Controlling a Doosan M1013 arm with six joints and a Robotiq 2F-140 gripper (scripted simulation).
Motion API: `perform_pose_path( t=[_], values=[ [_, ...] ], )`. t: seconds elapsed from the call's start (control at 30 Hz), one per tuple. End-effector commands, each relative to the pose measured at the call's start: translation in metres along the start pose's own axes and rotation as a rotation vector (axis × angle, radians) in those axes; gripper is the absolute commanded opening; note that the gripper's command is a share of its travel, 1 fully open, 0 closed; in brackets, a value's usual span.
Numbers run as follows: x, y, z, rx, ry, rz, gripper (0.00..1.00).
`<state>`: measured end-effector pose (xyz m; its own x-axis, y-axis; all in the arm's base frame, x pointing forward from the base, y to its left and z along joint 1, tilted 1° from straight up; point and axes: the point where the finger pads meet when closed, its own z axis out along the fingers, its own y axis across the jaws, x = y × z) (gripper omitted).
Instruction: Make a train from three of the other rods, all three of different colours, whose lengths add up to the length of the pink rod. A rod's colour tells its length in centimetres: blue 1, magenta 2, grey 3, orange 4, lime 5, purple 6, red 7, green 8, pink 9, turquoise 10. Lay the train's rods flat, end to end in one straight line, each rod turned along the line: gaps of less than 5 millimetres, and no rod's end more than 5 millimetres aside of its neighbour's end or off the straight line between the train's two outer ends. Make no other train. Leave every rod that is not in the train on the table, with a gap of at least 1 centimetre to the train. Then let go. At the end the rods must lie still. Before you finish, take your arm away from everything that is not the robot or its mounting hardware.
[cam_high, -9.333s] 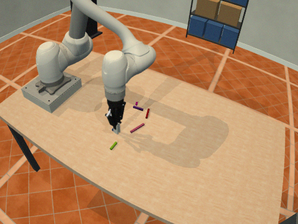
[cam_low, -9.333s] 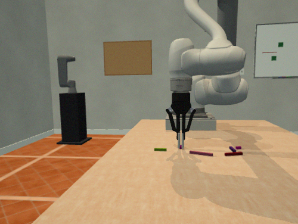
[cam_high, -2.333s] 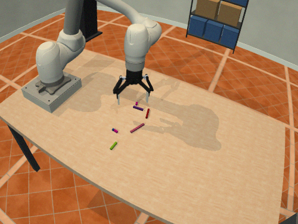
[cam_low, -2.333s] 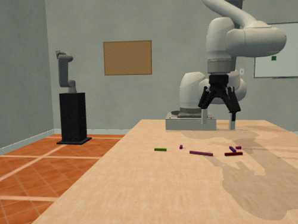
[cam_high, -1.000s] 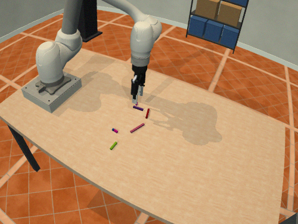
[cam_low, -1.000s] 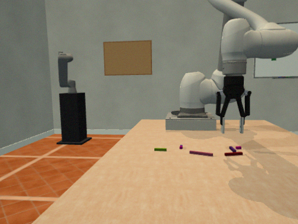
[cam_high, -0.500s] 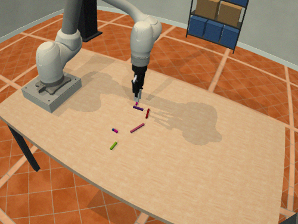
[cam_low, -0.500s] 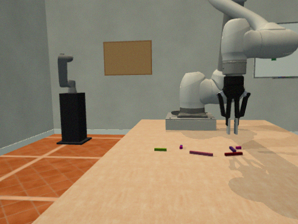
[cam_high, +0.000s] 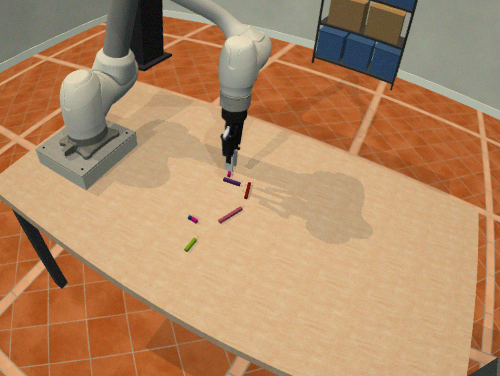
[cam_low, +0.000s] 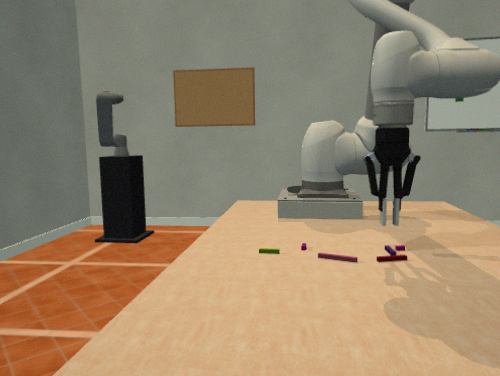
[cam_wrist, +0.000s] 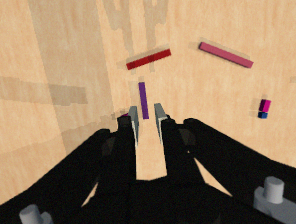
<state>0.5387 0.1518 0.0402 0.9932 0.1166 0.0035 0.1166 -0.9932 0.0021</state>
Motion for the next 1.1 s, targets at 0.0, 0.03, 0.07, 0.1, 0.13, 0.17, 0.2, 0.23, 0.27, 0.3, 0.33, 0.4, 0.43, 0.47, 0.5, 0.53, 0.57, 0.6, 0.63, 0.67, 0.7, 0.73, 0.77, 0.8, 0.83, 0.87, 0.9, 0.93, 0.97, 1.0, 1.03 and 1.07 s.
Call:
perform_pose_path(
  t=[0.0,0.03,0.07,0.1,0.13,0.17,0.2,0.23,0.27,0.3,0.33,0.4,0.43,0.47,0.5,0.53,0.57,0.6,0.63,0.67,0.7,0.73,0.77,0.8,0.83,0.87,0.9,0.93,0.97,1.0,1.03,1.07],
  values=[
    [0.006,-0.002,-0.001,0.004,0.008,-0.006,0.15],
    [0.006,-0.002,-0.001,0.004,0.008,-0.006,0.15],
    [0.006,-0.002,0.0,0.004,0.008,-0.006,0.15],
    [0.006,-0.002,0.0,0.004,0.008,-0.006,0.15],
    [0.006,-0.002,0.001,0.004,0.008,-0.006,0.15],
    [0.006,-0.002,0.002,0.004,0.008,-0.006,0.15],
    [0.006,-0.002,0.002,0.004,0.008,-0.006,0.15],
    [0.006,-0.002,0.002,0.004,0.008,-0.006,0.15],
    [0.006,-0.002,0.002,0.004,0.008,-0.006,0.15],
    [0.006,-0.002,0.003,0.004,0.008,-0.006,0.15],
    [0.006,-0.002,0.004,0.004,0.008,-0.006,0.15],
    [0.006,-0.002,0.006,0.004,0.008,-0.006,0.15],
    [0.006,-0.002,0.007,0.004,0.008,-0.006,0.15],
    [0.006,-0.002,0.009,0.004,0.008,-0.006,0.15],
    [0.006,-0.002,0.01,0.004,0.008,-0.006,0.15],
    [0.006,-0.002,0.011,0.004,0.008,-0.006,0.15],
    [0.006,-0.002,0.013,0.004,0.008,-0.006,0.15],
    [0.006,-0.002,0.014,0.004,0.008,-0.006,0.15],
    [0.006,-0.002,0.016,0.004,0.008,-0.006,0.15],
    [0.006,-0.002,0.017,0.004,0.008,-0.006,0.15],
    [0.006,-0.002,0.019,0.004,0.008,-0.006,0.15],
    [0.006,-0.002,0.02,0.004,0.008,-0.006,0.15],
    [0.006,-0.002,0.022,0.004,0.008,-0.006,0.15],
    [0.006,-0.002,0.022,0.004,0.008,-0.006,0.15],
    [0.006,-0.002,0.022,0.004,0.008,-0.006,0.15],
    [0.006,-0.002,0.024,0.004,0.008,-0.006,0.15],
    [0.006,-0.002,0.025,0.004,0.008,-0.006,0.15],
    [0.006,-0.002,0.027,0.004,0.008,-0.006,0.15],
    [0.006,-0.002,0.028,0.004,0.008,-0.006,0.15],
    [0.006,-0.002,0.03,0.004,0.008,-0.006,0.15],
    [0.006,-0.002,0.032,0.004,0.008,-0.006,0.15],
    [0.006,-0.002,0.033,0.004,0.008,-0.006,0.15]
  ],
)
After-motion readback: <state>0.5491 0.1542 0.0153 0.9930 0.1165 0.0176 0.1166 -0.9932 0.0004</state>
